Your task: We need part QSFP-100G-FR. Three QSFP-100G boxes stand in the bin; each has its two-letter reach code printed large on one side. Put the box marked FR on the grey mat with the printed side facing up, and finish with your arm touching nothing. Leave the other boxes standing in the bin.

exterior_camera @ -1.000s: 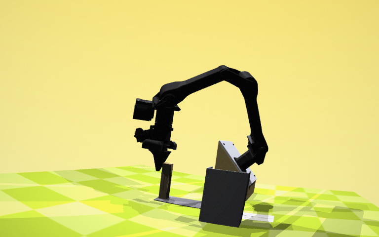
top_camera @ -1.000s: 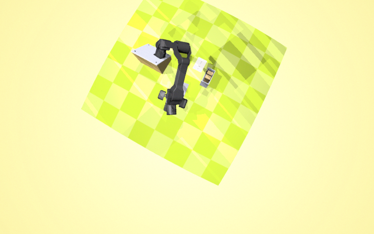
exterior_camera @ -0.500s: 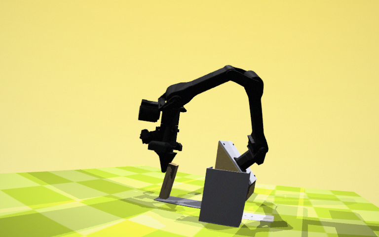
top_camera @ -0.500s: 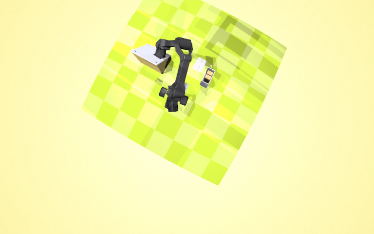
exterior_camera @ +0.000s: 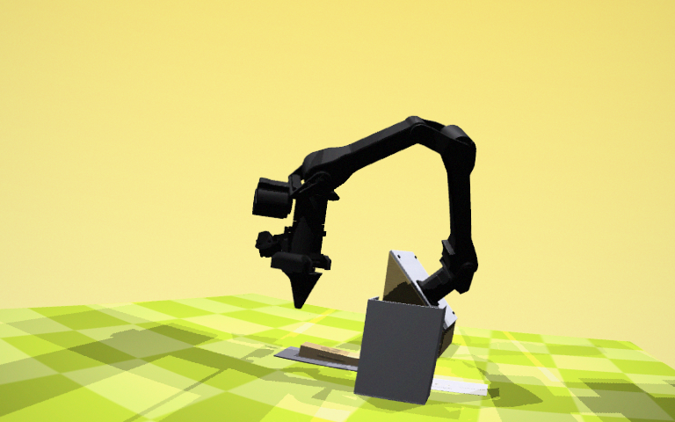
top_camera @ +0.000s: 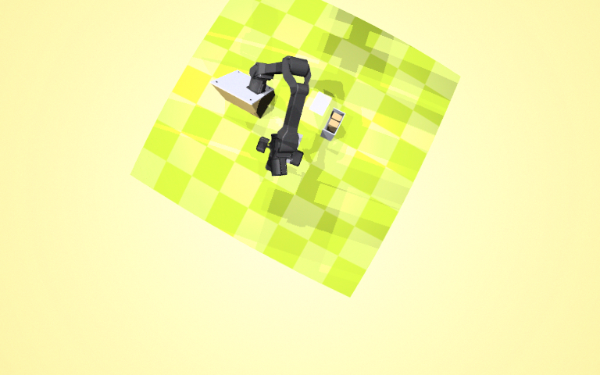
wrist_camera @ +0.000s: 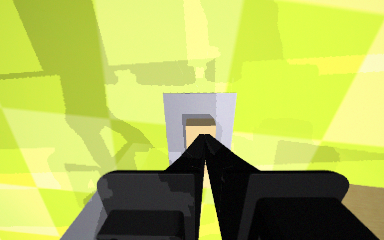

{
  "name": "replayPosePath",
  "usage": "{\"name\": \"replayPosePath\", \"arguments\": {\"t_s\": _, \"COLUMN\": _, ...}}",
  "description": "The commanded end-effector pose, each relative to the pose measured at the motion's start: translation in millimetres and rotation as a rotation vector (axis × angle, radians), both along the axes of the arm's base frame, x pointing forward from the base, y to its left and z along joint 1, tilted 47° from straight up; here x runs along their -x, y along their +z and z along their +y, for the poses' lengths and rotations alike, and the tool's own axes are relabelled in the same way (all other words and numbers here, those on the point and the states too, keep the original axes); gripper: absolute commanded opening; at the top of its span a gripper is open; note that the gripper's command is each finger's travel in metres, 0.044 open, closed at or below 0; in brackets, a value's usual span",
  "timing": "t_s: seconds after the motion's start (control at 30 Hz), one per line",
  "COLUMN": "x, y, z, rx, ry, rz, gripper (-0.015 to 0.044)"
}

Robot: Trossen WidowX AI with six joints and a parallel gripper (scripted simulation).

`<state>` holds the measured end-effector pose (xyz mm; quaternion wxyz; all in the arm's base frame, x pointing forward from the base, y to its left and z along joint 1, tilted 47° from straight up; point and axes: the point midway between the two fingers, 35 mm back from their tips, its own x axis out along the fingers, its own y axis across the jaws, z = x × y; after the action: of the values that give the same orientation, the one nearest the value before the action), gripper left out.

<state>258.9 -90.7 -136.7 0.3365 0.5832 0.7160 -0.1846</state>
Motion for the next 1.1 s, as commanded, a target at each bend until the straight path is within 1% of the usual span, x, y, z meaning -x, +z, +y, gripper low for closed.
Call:
{"name": "replayPosePath", "arguments": {"t_s": 0.0, "x": 0.2, "y": -0.4, "z": -0.1, "rx": -0.001, "ry": 0.001, "rz": 0.001, "gripper": 0.0000}}
{"name": "replayPosePath", "arguments": {"t_s": 0.13, "x": -0.2, "y": 4.8, "z": -4.3, "rx": 0.013, "ry": -0.015, "rz": -0.019, "gripper": 0.0000}}
{"name": "replayPosePath", "arguments": {"t_s": 0.33, "x": 3.5, "y": 45.5, "z": -35.2, "rx": 0.128, "ry": -0.138, "rz": -0.168, "gripper": 0.0000}}
{"name": "replayPosePath", "arguments": {"t_s": 1.07, "x": 0.1, "y": 42.7, "z": -37.0, "rx": 0.126, "ry": -0.124, "rz": -0.163, "gripper": 0.0000}}
